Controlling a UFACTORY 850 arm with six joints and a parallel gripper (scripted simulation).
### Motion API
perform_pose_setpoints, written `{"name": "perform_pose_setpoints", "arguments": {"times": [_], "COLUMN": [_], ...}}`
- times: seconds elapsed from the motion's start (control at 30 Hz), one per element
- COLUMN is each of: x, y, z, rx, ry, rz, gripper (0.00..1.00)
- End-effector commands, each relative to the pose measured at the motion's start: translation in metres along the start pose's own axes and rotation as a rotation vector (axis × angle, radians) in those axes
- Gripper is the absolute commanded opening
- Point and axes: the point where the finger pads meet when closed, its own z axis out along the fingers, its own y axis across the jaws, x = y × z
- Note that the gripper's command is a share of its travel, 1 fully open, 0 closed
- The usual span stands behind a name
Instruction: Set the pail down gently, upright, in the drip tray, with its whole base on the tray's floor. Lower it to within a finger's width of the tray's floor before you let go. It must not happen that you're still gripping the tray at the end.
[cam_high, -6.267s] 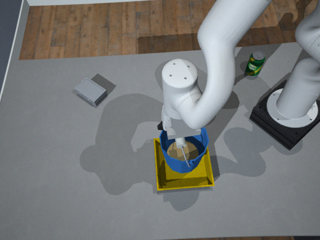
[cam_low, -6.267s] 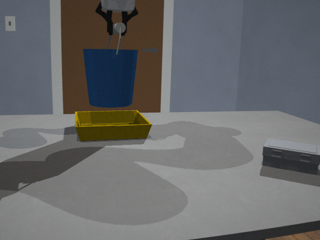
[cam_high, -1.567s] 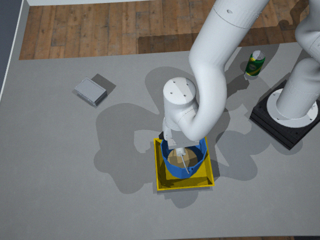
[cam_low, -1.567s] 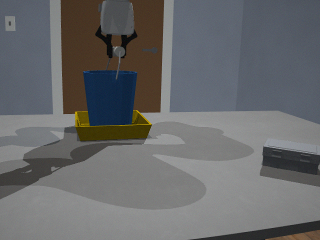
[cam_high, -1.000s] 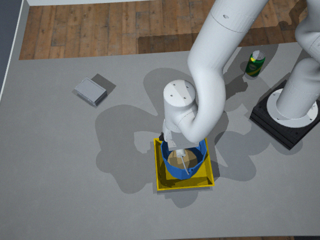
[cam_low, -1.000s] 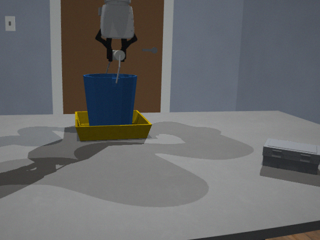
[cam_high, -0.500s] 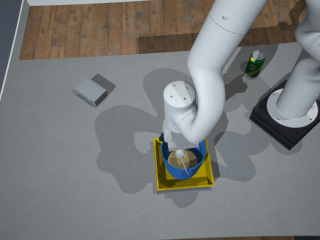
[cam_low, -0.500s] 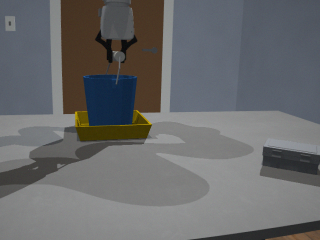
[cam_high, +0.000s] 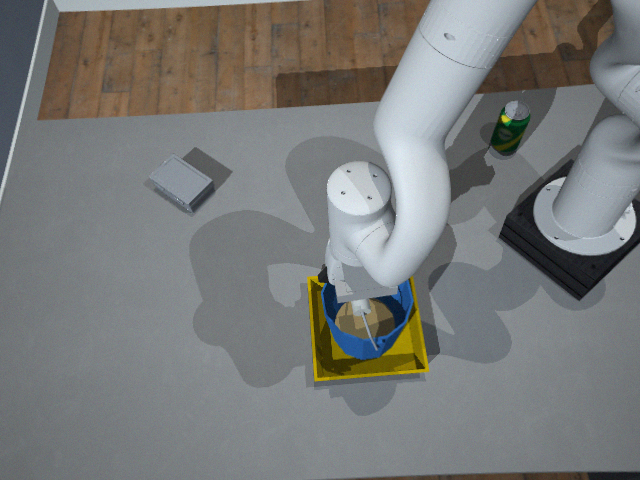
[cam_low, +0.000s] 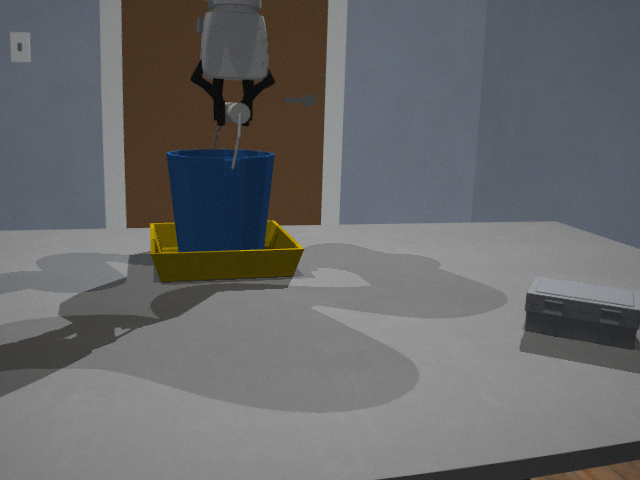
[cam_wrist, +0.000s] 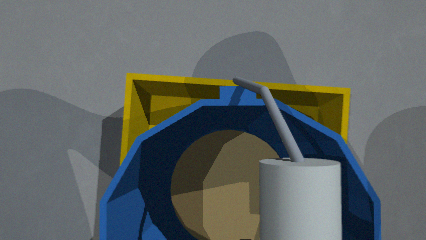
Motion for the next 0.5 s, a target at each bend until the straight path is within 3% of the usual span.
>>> {"name": "perform_pose_setpoints", "arguments": {"times": [0.0, 0.03, 0.47], "x": [0.0002, 0.0002, 0.0002], "y": [0.0005, 0.0005, 0.0005], "z": [-0.0006, -0.0006, -0.0006], "rx": [-0.001, -0.001, -0.001], "ry": [0.0, 0.0, 0.0], "rz": [0.0, 0.0, 0.0], "gripper": [0.0, 1.0, 1.0]}}
